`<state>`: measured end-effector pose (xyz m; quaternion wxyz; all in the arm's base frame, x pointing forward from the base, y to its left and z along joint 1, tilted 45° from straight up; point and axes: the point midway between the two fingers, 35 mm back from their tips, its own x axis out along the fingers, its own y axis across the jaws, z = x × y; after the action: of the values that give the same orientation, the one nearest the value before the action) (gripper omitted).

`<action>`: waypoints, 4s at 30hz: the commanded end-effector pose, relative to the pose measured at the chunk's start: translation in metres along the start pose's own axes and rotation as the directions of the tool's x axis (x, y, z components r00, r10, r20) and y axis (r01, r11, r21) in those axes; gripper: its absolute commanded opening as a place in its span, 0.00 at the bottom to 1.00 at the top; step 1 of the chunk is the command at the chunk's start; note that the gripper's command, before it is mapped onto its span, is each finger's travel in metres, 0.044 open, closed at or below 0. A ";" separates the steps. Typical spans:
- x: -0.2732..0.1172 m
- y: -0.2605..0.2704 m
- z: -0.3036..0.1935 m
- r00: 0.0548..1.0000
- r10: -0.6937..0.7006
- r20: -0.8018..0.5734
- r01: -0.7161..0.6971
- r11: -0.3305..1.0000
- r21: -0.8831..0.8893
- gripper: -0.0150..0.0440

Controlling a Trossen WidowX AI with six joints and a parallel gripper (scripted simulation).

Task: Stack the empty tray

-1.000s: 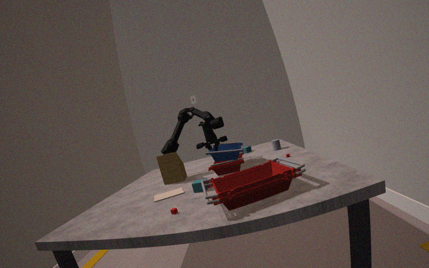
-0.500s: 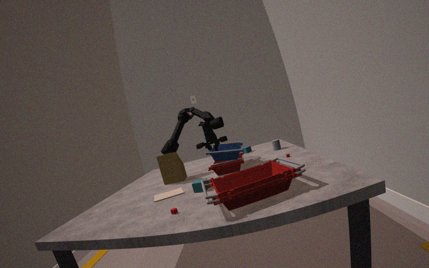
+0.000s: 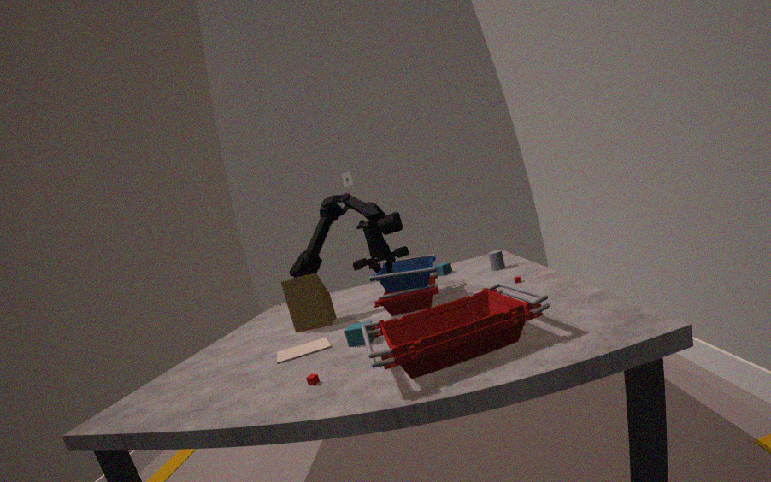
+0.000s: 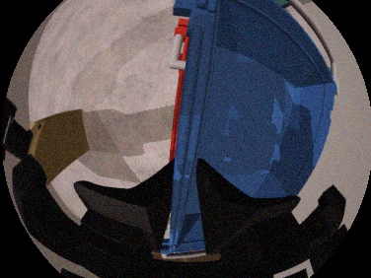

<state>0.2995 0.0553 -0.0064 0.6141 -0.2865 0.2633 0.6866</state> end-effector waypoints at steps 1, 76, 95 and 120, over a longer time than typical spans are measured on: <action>0.010 0.009 0.002 0.999 0.041 0.003 -0.041 0.999 0.013 0.25; 0.010 0.009 0.002 0.999 0.041 0.003 -0.041 0.999 0.013 0.60; 0.009 0.008 0.003 0.999 0.036 0.005 -0.036 0.999 0.007 1.00; -0.101 0.003 0.002 0.999 0.042 -0.001 -0.042 0.999 0.015 1.00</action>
<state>0.3055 -0.0096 0.0618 0.6065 -0.2754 0.2746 0.6935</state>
